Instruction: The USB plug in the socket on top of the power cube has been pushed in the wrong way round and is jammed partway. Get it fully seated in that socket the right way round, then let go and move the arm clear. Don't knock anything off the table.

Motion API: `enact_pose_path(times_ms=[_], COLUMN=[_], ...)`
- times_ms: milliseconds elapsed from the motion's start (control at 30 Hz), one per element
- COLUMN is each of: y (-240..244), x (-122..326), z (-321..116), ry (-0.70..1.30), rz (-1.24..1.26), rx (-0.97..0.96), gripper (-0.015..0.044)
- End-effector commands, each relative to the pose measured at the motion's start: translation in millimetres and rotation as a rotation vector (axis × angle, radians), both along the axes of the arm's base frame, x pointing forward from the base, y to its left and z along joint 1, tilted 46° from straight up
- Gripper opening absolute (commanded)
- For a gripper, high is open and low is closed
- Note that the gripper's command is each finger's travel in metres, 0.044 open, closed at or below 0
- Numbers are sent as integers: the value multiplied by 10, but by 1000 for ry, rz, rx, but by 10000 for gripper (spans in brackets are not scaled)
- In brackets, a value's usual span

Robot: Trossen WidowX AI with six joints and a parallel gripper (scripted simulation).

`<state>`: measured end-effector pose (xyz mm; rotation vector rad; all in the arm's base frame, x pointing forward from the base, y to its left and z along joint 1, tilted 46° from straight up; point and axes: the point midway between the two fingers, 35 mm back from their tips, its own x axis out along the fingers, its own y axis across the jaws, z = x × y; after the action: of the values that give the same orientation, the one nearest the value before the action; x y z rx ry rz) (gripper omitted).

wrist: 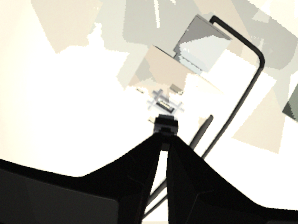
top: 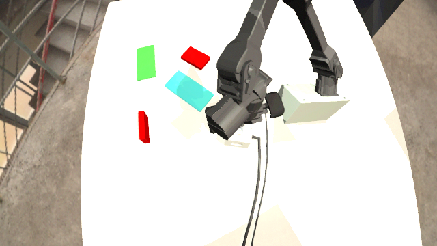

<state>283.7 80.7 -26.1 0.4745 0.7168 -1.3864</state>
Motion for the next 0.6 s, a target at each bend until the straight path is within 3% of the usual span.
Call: enact_pose_path(times_ms=[0,567], y=[-3,-3], x=[-2,-2], z=[-3,-3], ry=[-86,-338], rz=[-86,-333], rx=[3,13], gripper=[0,0])
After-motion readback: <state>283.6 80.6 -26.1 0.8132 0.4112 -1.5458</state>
